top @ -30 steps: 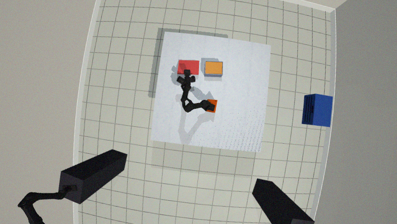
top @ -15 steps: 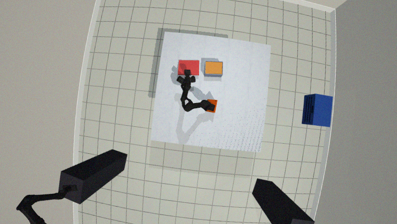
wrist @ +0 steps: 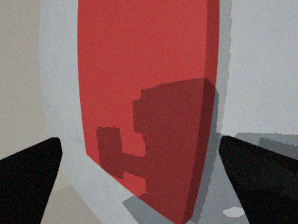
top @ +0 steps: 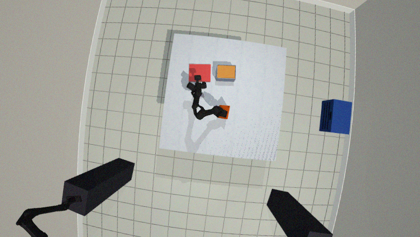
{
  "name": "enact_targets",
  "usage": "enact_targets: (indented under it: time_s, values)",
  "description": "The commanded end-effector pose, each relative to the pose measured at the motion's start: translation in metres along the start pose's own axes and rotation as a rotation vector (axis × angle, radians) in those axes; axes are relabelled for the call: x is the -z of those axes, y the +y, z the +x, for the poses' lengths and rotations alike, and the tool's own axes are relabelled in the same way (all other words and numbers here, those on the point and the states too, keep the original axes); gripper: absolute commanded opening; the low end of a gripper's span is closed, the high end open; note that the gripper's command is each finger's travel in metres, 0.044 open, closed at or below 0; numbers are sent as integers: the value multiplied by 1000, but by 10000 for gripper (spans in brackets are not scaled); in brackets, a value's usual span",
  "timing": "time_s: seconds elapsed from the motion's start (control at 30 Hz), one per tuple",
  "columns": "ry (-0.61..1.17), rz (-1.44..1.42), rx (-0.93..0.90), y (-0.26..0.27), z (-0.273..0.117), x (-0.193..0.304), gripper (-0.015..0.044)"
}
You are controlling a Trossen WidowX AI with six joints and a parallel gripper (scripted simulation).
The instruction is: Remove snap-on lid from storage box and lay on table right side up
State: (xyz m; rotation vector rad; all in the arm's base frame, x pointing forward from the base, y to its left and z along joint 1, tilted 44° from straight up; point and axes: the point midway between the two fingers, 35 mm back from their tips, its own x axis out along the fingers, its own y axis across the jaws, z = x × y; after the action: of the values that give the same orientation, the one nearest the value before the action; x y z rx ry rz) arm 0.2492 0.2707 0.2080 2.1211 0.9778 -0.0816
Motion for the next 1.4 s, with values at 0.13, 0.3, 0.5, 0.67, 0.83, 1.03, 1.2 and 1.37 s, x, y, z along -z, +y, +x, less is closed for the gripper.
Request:
enact_targets:
  time_s: [0.13,0.3,0.5,0.67,0.83,1.03,1.2,1.37]
  values:
    - [-11,2,6,-13,-12,-4,440]
    - [-11,3,6,-20,-19,-4,440]
    - [-11,4,7,-27,-29,-4,440]
    - [-11,4,7,-34,-36,-4,440]
    - [-11,4,8,-36,-40,-3,440]
    - [-11,4,7,-26,-49,1,440]
    - [-11,4,7,-21,-58,1,440]
    - [-11,4,7,-16,-67,1,440]
